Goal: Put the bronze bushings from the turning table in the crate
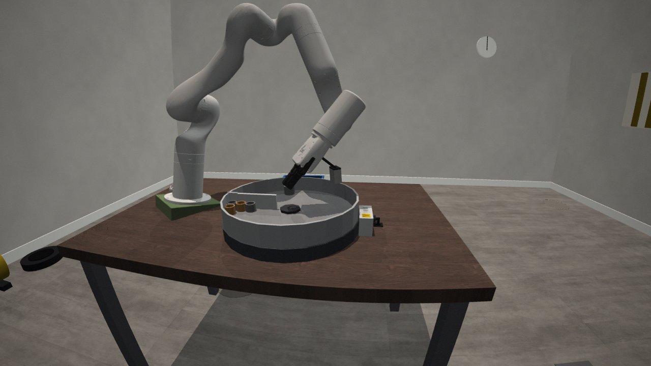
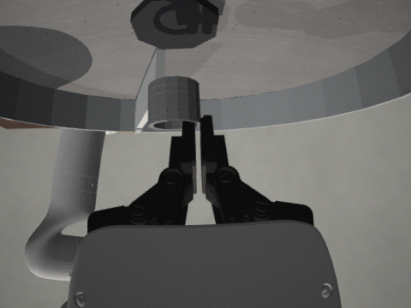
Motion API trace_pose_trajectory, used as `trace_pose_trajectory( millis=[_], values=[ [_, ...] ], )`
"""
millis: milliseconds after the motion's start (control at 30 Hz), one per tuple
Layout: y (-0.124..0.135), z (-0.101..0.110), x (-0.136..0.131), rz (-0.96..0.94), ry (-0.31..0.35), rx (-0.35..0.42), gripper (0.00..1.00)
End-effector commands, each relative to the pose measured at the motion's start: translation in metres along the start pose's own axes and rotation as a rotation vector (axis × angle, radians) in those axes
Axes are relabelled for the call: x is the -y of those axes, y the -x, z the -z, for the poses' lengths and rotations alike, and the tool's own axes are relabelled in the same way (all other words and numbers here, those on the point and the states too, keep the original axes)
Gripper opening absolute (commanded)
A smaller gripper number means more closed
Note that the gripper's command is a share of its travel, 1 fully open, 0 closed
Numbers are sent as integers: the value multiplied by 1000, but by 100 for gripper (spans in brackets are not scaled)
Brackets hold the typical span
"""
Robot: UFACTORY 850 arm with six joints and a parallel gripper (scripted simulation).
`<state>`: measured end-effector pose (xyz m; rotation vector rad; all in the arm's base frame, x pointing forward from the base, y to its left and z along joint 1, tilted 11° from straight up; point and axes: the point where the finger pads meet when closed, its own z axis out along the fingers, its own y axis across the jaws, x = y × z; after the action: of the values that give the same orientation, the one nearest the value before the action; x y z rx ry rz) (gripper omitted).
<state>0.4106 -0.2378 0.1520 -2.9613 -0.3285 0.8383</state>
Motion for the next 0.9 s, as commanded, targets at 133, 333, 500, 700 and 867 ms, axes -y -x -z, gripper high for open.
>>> trace_pose_trajectory(
  millis=[133,333,500,700,867],
  values=[
    [-4,-4,0,-1,1,-1,0],
    [-8,-8,0,-1,1,-1,0],
    [-13,-15,0,-1,1,-1,0],
    [-20,-23,0,-1,1,-1,0],
    [-22,-26,0,-1,1,-1,0]
  ],
)
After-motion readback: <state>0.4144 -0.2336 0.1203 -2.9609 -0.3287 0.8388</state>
